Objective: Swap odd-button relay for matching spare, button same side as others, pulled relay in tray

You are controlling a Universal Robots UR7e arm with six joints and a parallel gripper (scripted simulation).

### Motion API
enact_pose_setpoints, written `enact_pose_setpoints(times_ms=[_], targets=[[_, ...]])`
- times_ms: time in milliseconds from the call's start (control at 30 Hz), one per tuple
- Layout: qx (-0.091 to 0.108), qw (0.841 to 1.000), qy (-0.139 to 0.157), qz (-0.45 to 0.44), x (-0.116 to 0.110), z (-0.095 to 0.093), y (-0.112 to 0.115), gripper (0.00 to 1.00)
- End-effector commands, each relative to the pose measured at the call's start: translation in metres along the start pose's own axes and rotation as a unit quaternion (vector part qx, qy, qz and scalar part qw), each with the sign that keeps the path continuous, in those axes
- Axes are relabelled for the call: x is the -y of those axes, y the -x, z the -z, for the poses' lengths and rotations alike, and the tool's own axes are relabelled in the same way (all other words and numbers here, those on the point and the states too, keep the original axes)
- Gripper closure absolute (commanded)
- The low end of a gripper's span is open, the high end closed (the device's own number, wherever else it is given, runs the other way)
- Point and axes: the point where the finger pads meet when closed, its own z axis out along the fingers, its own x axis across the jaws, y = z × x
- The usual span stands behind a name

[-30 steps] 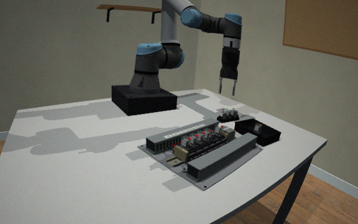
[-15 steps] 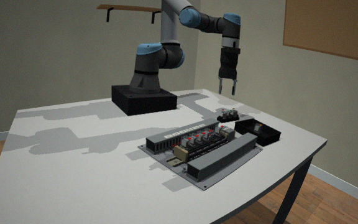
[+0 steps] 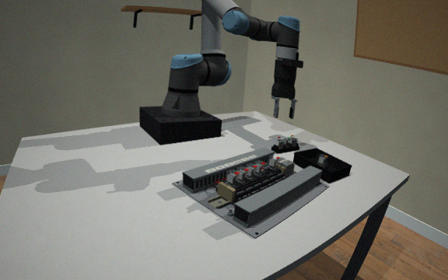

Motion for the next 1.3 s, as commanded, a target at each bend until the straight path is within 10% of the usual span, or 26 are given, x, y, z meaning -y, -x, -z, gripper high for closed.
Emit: enact_pose_setpoints(times_ms=[0,1267], targets=[[0.001,1.000,0.000,0.005,0.0004,0.0004,0.0002,0.00],[0.001,0.966,0.000,0.260,0.0003,0.0004,0.0003,0.00]])
